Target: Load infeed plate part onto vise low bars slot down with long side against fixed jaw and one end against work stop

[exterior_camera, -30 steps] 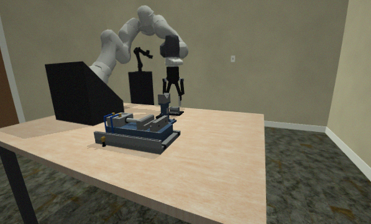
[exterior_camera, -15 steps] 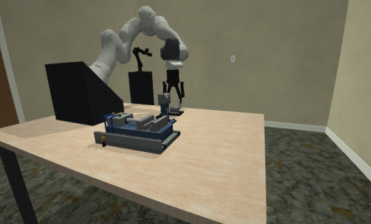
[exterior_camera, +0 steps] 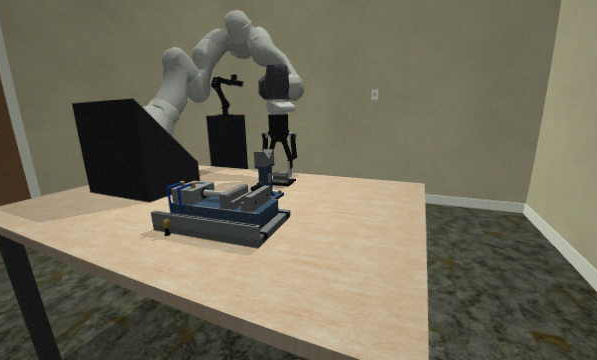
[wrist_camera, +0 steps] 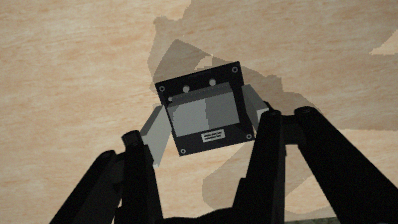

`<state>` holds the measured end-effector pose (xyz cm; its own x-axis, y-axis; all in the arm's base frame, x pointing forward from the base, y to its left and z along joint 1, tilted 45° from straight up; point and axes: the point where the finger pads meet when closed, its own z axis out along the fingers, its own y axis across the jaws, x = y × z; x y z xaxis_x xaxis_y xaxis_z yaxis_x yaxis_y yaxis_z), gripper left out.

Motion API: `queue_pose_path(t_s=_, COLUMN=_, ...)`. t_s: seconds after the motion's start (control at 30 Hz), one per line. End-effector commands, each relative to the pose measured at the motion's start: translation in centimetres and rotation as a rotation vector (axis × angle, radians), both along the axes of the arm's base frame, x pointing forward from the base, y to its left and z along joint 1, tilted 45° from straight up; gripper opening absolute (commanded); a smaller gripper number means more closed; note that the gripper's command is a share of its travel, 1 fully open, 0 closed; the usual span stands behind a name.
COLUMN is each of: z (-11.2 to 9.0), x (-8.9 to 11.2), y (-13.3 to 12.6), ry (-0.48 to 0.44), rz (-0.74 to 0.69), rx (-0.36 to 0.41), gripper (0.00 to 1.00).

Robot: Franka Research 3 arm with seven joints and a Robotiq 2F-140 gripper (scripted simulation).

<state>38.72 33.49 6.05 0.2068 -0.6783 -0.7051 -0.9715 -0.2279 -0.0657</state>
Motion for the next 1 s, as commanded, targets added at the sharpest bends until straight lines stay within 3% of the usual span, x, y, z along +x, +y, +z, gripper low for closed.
queue_pose_path(t_s=0.0, z=-0.13, x=0.10, y=0.25, ry=-0.010, rz=0.005, rx=0.001, gripper=0.51)
queue_pose_path(t_s=0.97, z=-0.32, x=0.07, y=0.43, ry=-0.010, rz=0.005, rx=0.001, gripper=0.51)
